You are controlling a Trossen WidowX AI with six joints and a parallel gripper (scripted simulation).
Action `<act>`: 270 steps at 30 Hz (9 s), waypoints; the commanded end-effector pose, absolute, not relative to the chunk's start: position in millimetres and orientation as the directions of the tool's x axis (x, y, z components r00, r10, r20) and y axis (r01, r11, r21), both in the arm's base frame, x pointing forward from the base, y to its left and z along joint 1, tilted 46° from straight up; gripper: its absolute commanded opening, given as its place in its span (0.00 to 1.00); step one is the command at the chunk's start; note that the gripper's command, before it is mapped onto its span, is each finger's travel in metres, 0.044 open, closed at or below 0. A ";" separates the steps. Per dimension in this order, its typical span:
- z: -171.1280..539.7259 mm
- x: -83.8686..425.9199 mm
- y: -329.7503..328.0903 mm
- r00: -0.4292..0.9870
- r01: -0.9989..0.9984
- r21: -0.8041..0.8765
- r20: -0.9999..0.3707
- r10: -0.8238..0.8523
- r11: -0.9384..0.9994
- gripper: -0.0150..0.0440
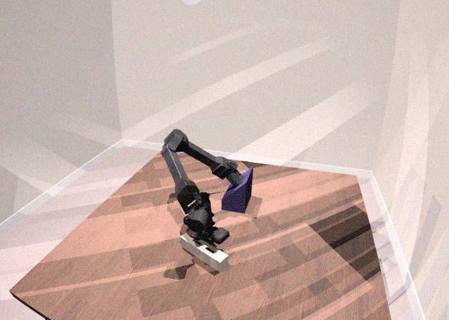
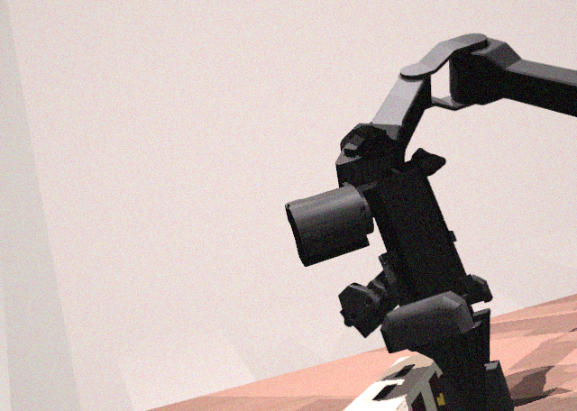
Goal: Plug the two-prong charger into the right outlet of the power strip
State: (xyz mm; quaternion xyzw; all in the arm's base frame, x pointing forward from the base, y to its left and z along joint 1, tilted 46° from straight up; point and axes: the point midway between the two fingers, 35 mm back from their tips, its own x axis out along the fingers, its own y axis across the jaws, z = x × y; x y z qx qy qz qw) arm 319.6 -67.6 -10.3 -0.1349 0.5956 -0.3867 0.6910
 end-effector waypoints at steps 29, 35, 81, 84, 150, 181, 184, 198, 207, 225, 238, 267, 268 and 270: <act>-6.1 333.0 -71.6 -0.004 0.373 -0.648 -0.716 -0.698 0.664 0.25; -5.7 335.2 -72.5 -0.004 0.373 -0.648 -0.716 -0.698 0.664 0.25; -3.0 337.4 -72.0 -0.004 0.373 -0.648 -0.716 -0.698 0.664 0.25; -3.0 337.1 -71.8 -0.004 0.373 -0.648 -0.716 -0.698 0.664 0.25; 1.0 340.3 -69.9 -0.004 0.373 -0.648 -0.716 -0.698 0.664 0.25; -1.3 337.7 -71.3 -0.004 0.373 -0.648 -0.716 -0.698 0.664 0.25; -1.6 337.6 -71.5 -0.004 0.373 -0.648 -0.716 -0.698 0.664 0.25; -3.0 336.7 -72.2 -0.004 0.373 -0.648 -0.716 -0.698 0.664 0.25; -7.8 328.1 -70.5 -0.033 0.353 -0.652 -0.725 -0.688 0.670 0.25; -7.8 328.1 -70.5 -0.033 0.353 -0.652 -0.725 -0.688 0.670 0.70; -8.3 326.7 -70.1 -0.030 0.356 -0.652 -0.724 -0.689 0.670 1.00; -11.0 318.9 -68.3 -0.010 0.369 -0.650 -0.718 -0.696 0.665 1.00; -11.1 318.6 -68.2 -0.010 0.369 -0.649 -0.718 -0.696 0.665 1.00; -11.3 318.1 -68.1 -0.008 0.370 -0.649 -0.718 -0.696 0.665 1.00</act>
